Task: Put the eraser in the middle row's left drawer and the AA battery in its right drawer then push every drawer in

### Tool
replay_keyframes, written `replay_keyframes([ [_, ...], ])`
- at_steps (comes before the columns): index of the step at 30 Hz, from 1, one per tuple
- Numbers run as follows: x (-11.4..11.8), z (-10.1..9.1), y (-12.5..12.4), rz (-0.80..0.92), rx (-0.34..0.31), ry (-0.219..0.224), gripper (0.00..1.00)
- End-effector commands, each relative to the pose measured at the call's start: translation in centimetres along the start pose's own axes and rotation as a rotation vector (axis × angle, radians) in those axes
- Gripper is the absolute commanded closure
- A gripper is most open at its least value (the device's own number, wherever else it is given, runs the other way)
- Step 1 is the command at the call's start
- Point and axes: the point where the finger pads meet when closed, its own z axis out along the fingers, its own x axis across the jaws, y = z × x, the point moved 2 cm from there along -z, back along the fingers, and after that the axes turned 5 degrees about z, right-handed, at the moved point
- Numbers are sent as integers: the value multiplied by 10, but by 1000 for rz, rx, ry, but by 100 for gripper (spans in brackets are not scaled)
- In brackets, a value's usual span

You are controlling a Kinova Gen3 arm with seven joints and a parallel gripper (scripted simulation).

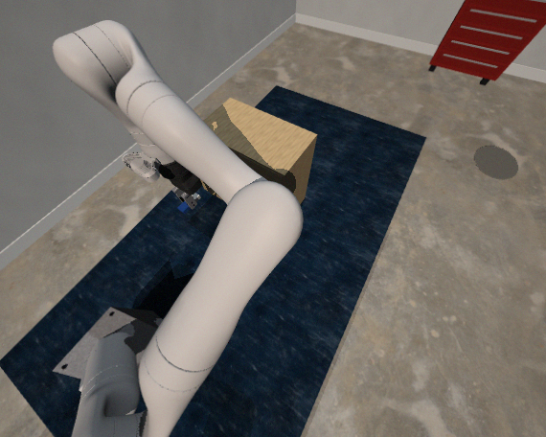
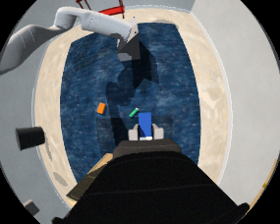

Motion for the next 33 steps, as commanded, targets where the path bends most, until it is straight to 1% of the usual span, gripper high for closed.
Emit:
replay_keyframes([
  [1, 1, -2, 0, 0, -3, 2, 55],
  [8, 1, -2, 0, 0, -6, 2, 55],
  [12, 1, -2, 0, 1, -18, 2, 55],
  [17, 0, -1, -1, 2, -54, 4, 55],
  [22, 0, -1, -3, 1, -116, 10, 55],
  [24, 0, -1, -3, 1, -116, 10, 55],
  [28, 0, 0, -5, 2, -189, 15, 55],
  [33, 0, 1, -8, 1, -306, 26, 55],
])
